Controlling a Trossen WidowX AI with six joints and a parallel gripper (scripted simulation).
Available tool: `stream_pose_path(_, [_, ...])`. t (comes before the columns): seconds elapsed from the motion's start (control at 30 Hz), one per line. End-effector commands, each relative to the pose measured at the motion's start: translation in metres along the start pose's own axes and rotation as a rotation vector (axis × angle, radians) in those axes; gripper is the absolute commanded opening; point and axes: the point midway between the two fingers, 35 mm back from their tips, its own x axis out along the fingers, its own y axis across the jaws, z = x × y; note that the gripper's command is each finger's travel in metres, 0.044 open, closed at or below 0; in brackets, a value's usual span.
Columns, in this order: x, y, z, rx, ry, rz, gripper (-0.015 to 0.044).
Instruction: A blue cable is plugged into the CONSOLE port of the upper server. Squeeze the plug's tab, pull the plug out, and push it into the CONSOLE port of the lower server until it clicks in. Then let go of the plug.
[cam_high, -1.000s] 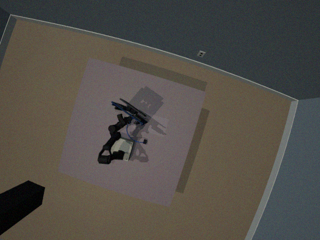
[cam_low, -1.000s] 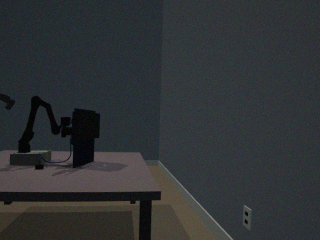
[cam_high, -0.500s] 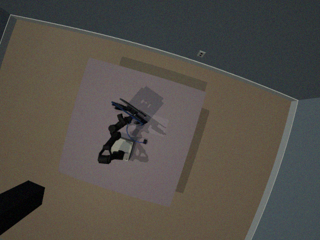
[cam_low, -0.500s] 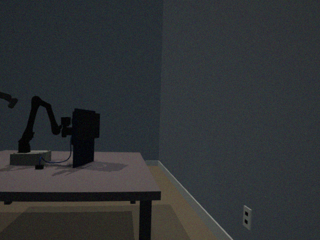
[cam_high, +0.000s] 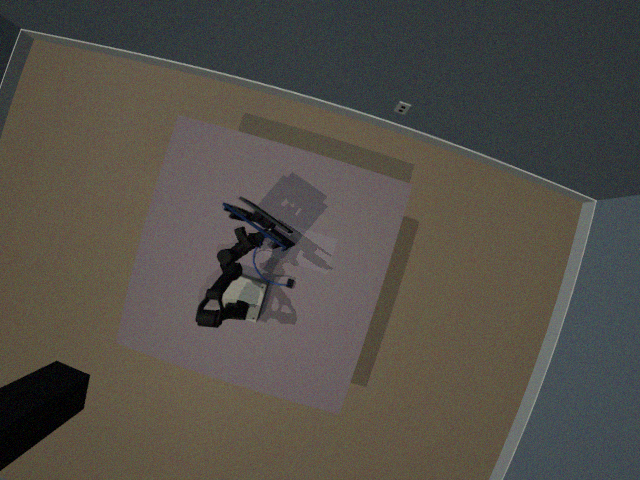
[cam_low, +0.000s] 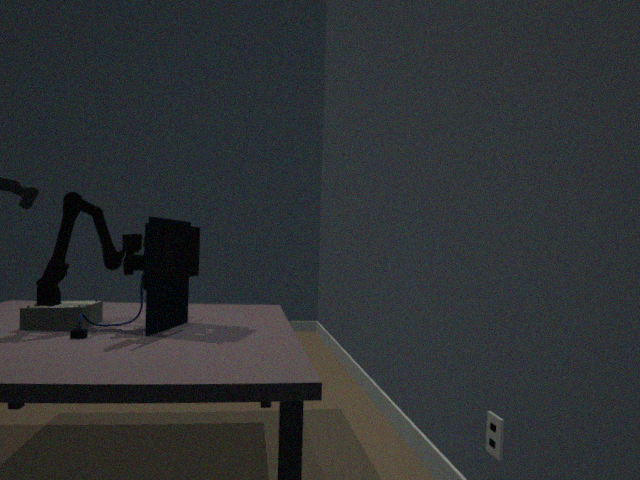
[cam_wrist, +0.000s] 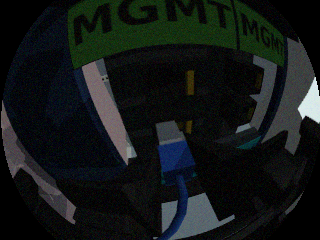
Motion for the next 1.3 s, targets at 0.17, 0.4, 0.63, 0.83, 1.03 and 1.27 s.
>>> stream_pose_path(0.17, [0.0021,-0.0024,0.0018,0.003,-0.003,-0.007,0.0])
stream_pose_path(0.4, [0.0031,-0.0024,0.0021,0.003,-0.003,-0.007,0.0])
stream_pose_path(0.63, [0.0038,-0.0024,0.0024,0.003,-0.003,-0.008,0.0])
stream_pose_path(0.83, [0.0024,0.0001,0.0009,0.001,0.0,-0.002,0.0026])
stream_pose_path(1.03, [0.0024,0.0001,0.0009,0.001,0.0,-0.002,0.0184])
stream_pose_path(1.27, [0.0024,0.0001,0.0009,0.001,0.0,-0.002,0.0368])
